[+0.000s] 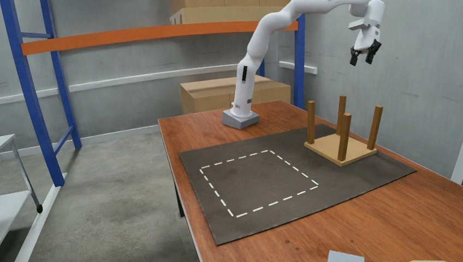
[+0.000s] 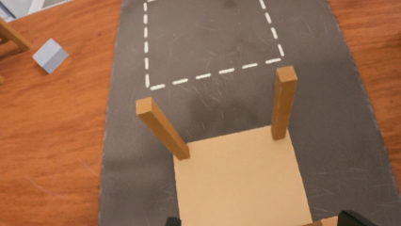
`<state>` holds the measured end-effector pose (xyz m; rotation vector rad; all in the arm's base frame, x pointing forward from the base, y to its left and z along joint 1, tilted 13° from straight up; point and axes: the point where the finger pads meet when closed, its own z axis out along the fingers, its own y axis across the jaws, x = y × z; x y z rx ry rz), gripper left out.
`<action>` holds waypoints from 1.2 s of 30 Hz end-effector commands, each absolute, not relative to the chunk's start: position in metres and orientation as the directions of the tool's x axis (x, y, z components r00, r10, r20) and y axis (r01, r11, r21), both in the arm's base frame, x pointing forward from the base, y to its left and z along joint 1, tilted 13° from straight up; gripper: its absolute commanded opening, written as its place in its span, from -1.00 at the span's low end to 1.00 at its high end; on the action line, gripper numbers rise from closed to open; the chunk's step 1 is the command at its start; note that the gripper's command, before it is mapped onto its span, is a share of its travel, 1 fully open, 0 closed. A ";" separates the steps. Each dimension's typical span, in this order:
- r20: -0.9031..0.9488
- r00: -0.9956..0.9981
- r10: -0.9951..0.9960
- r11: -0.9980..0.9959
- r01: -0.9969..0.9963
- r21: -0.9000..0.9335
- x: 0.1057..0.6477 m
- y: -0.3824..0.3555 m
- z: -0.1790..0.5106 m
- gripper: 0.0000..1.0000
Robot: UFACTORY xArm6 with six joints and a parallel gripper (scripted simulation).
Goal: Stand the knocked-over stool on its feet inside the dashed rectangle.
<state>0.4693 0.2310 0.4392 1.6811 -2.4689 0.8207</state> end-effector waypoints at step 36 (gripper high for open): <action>0.087 -0.161 -0.983 0.139 -0.967 -0.214 0.498 0.172 0.359 1.00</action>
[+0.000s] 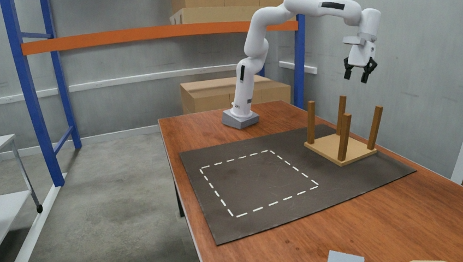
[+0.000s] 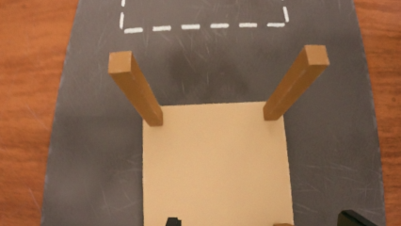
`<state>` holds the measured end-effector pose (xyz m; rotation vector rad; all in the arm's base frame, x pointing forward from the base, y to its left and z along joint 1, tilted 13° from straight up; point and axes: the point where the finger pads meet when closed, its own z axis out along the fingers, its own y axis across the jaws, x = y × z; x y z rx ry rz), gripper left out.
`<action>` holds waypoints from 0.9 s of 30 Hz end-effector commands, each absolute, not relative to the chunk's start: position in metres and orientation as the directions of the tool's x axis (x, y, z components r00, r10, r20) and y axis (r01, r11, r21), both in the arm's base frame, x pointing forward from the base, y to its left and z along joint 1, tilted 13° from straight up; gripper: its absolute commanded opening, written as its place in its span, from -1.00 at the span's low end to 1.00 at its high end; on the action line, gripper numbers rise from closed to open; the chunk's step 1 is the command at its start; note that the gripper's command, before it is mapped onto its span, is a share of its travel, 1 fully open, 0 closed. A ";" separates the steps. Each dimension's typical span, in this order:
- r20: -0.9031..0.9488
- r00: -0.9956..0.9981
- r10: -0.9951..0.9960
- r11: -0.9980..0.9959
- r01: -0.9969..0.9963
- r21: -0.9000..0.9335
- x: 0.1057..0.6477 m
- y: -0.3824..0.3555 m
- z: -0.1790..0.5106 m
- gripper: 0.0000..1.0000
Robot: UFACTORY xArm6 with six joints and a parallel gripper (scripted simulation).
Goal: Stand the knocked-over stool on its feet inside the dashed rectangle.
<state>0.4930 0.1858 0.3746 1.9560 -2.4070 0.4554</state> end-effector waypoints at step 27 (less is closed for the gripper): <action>-0.059 -0.133 -0.989 0.142 -0.965 -0.221 0.501 0.134 0.326 0.06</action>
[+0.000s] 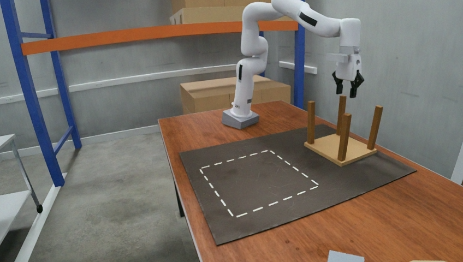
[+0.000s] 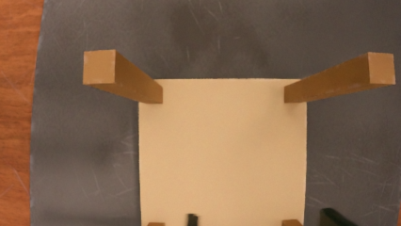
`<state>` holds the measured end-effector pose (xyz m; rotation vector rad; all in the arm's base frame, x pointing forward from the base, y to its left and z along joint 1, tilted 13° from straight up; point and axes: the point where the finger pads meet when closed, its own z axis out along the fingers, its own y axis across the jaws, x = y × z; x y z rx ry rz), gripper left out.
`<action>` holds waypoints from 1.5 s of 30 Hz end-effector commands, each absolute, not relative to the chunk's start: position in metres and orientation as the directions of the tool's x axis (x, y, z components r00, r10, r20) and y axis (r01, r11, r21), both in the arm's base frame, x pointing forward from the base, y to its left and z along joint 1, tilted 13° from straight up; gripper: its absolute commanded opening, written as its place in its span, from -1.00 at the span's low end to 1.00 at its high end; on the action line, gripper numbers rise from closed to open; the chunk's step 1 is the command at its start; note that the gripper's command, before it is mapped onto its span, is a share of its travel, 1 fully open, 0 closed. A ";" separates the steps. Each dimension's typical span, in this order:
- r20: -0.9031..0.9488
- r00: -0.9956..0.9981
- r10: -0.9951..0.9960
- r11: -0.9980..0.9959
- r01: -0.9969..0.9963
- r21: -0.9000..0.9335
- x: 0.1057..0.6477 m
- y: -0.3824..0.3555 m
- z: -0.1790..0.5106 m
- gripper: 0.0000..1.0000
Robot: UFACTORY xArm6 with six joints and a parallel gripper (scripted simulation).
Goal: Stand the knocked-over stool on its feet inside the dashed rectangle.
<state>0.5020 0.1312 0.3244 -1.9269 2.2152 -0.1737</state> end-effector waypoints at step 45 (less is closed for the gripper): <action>0.770 -0.284 -0.572 0.139 -0.958 -0.250 0.428 0.286 0.315 0.06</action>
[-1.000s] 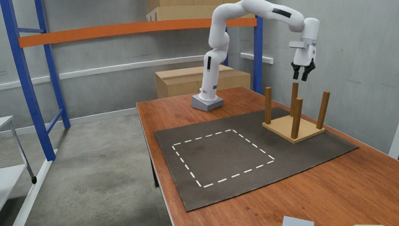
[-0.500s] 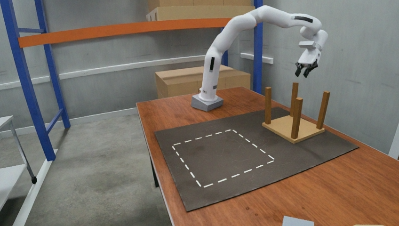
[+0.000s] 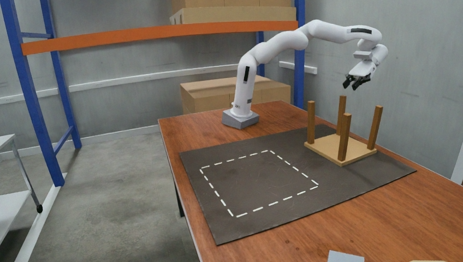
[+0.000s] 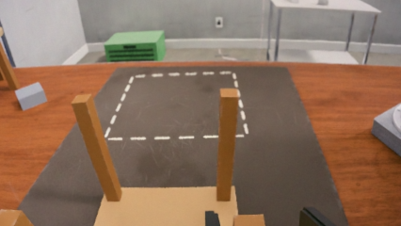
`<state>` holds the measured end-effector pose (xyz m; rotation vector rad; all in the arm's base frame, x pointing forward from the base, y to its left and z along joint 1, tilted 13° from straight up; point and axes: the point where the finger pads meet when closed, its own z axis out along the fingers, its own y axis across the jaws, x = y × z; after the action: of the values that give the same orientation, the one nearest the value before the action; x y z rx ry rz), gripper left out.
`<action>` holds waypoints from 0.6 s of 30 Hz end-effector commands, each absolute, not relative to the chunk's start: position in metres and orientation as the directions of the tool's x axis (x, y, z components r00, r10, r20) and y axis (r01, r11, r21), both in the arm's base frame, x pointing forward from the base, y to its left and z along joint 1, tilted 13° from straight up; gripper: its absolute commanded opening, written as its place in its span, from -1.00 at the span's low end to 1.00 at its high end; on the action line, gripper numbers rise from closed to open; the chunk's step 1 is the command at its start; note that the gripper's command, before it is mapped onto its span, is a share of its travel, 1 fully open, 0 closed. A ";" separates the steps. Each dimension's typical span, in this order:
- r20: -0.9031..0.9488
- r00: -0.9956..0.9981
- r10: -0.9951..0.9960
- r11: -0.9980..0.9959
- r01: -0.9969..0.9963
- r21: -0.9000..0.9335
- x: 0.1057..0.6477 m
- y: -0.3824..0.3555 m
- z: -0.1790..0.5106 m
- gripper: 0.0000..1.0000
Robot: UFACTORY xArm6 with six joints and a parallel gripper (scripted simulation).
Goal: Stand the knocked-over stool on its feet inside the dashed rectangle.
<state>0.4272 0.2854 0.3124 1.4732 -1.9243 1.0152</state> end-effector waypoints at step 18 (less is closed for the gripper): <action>0.770 -0.284 -0.571 0.139 -0.958 -0.250 0.430 0.287 0.305 0.06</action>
<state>0.4285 0.2862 0.3104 1.4610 -1.9169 1.0115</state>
